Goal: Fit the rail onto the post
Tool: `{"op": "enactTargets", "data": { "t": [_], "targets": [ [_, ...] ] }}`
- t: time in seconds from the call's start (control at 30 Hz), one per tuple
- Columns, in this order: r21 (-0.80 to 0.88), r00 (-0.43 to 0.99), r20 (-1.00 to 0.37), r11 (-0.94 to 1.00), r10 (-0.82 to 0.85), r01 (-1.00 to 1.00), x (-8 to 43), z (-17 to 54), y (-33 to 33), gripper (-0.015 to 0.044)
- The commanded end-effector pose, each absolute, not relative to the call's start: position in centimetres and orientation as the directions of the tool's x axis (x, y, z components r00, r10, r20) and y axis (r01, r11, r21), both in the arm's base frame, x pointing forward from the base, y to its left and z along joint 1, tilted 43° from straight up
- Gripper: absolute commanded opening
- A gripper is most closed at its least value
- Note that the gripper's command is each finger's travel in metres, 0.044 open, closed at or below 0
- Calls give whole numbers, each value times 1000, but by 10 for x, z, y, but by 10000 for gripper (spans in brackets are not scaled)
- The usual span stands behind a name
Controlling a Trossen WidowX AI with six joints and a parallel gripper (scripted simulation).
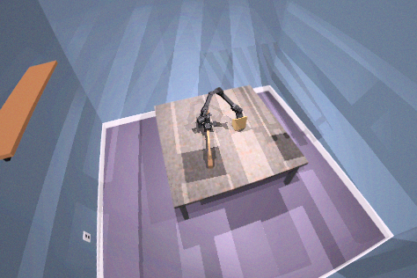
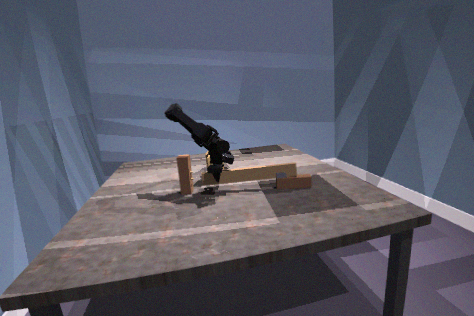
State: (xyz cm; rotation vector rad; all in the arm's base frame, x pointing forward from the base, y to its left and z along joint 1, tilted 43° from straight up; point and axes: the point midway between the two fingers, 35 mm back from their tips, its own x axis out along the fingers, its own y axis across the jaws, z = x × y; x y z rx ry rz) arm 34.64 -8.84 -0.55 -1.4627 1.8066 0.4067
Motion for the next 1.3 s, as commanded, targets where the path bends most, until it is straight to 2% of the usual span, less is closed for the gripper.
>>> {"op": "enactTargets", "data": {
  "t": [0.0, 1.27],
  "targets": [
    [-219, -40, -728, 288, -684, -932, 350, -2, -83, 0],
    [-219, -40, -728, 288, -684, -932, 350, 8, -73, 0]
  ]
}}
